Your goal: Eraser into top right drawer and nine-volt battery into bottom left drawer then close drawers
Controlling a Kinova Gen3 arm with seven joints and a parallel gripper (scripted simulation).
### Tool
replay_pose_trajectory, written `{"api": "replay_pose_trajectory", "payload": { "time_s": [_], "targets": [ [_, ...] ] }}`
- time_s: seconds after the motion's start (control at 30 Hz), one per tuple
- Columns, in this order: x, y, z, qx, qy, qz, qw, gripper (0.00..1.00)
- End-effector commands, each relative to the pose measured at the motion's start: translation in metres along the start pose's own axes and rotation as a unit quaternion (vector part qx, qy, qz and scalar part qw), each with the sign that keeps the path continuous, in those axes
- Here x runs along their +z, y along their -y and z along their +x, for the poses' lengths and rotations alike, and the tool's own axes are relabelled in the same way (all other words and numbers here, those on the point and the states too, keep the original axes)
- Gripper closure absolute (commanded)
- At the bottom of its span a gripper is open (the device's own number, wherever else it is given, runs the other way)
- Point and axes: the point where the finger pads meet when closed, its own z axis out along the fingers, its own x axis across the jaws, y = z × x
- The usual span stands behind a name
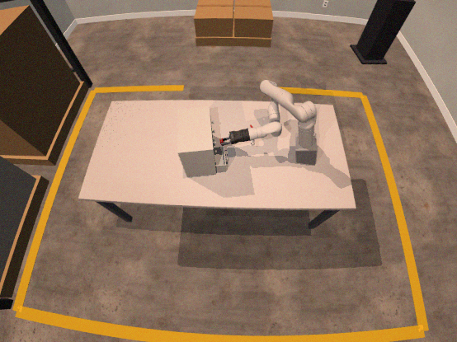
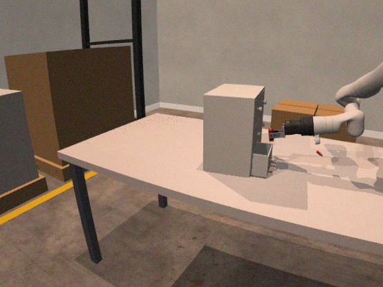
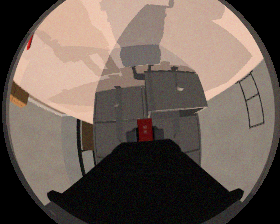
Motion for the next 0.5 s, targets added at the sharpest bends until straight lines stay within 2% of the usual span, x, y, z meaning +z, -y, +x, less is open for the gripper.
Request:
{"api": "replay_pose_trajectory", "payload": {
  "time_s": [0.0,0.47],
  "targets": [
    [0.003,0.0,0.008,0.002,0.0,0.001,1.0,0.49],
    [0.013,-0.001,0.023,0.0,0.001,0.002,1.0,0.49]
  ]
}}
